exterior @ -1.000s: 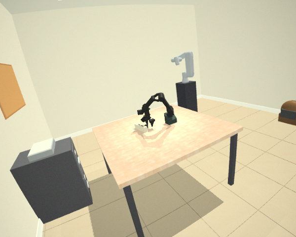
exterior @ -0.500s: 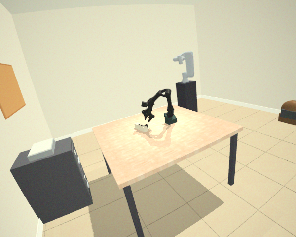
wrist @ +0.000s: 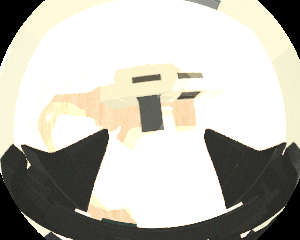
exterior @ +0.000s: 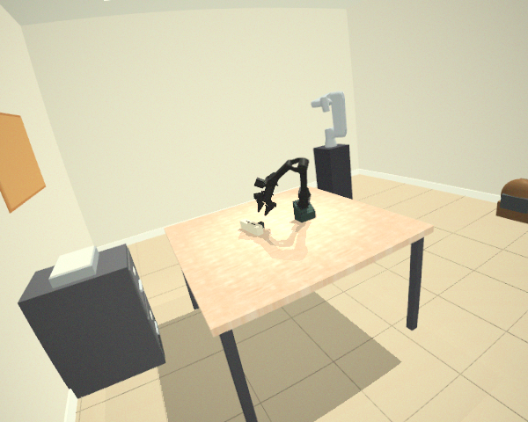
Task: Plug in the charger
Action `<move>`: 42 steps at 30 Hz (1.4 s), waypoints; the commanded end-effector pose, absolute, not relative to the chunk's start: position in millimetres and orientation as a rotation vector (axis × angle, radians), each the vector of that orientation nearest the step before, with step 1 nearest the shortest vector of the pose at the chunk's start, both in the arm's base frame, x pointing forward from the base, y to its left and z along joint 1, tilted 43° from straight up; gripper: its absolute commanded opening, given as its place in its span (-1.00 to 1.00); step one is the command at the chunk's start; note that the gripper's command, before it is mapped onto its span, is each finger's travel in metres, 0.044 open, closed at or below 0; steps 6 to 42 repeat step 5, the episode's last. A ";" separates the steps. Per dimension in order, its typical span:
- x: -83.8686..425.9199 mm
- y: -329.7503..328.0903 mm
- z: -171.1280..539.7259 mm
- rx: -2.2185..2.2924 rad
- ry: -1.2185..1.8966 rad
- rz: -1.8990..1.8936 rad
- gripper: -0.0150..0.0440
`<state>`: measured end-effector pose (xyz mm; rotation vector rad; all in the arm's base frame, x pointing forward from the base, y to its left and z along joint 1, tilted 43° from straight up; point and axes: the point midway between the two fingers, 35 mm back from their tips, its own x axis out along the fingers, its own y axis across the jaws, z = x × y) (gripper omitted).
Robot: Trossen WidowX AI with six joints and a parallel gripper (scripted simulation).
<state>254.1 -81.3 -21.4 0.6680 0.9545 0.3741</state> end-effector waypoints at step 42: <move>254.4 -81.2 -20.9 0.674 0.952 0.373 1.00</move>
